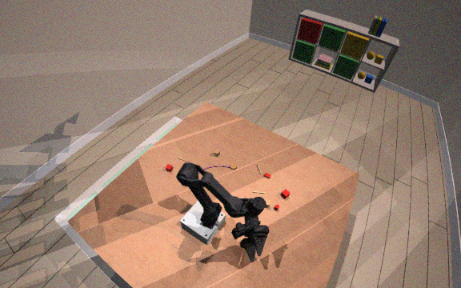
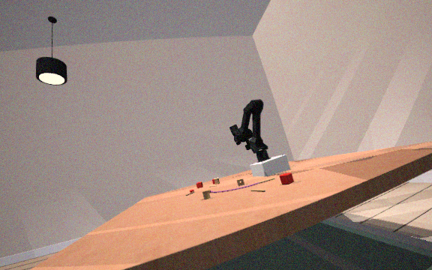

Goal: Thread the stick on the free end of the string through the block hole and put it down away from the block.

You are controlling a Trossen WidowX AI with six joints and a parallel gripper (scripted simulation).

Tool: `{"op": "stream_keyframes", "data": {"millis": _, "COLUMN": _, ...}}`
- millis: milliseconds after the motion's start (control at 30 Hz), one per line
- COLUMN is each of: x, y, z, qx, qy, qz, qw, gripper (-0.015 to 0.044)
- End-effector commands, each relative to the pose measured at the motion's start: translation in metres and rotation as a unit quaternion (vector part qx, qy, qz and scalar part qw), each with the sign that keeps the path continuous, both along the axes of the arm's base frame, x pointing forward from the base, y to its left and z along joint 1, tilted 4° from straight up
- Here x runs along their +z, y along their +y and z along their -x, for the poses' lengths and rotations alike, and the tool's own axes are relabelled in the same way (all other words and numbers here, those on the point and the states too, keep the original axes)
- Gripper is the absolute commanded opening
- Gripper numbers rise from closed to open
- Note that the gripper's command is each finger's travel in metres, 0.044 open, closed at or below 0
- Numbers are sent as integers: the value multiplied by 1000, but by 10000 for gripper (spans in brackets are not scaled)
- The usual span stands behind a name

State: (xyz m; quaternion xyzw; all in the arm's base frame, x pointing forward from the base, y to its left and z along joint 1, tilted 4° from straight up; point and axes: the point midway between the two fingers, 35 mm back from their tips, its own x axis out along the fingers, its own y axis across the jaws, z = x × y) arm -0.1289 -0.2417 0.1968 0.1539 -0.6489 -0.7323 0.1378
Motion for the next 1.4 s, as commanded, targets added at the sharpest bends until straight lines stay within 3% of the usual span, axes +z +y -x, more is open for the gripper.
{"op": "stream_keyframes", "data": {"millis": 0, "x": 0, "y": 0, "z": 0, "qx": 0, "qy": 0, "qz": 0, "qw": 1000, "gripper": 426}}
{"op": "stream_keyframes", "data": {"millis": 100, "x": -1, "y": -8, "z": -8, "qx": 24, "qy": 9, "qz": -31, "qw": 999, "gripper": 440}}
{"op": "stream_keyframes", "data": {"millis": 200, "x": -9, "y": -36, "z": -46, "qx": 125, "qy": 59, "qz": -157, "qw": 978, "gripper": 440}}
{"op": "stream_keyframes", "data": {"millis": 300, "x": -18, "y": -58, "z": -92, "qx": 229, "qy": 130, "qz": -276, "qw": 924, "gripper": 440}}
{"op": "stream_keyframes", "data": {"millis": 500, "x": -41, "y": -73, "z": -193, "qx": 405, "qy": 306, "qz": -448, "qw": 736, "gripper": 440}}
{"op": "stream_keyframes", "data": {"millis": 700, "x": -63, "y": -56, "z": -274, "qx": 502, "qy": 465, "qz": -515, "qw": 516, "gripper": 440}}
{"op": "stream_keyframes", "data": {"millis": 867, "x": -82, "y": -22, "z": -336, "qx": 539, "qy": 592, "qz": -516, "qw": 304, "gripper": 440}}
{"op": "stream_keyframes", "data": {"millis": 1033, "x": -101, "y": 27, "z": -387, "qx": 534, "qy": 702, "qz": -466, "qw": 80, "gripper": 440}}
{"op": "stream_keyframes", "data": {"millis": 1200, "x": -120, "y": 91, "z": -424, "qx": 492, "qy": 774, "qz": -374, "qw": -135, "gripper": 440}}
{"op": "stream_keyframes", "data": {"millis": 1367, "x": -138, "y": 167, "z": -442, "qx": 401, "qy": 813, "qz": -232, "qw": -352, "gripper": 440}}
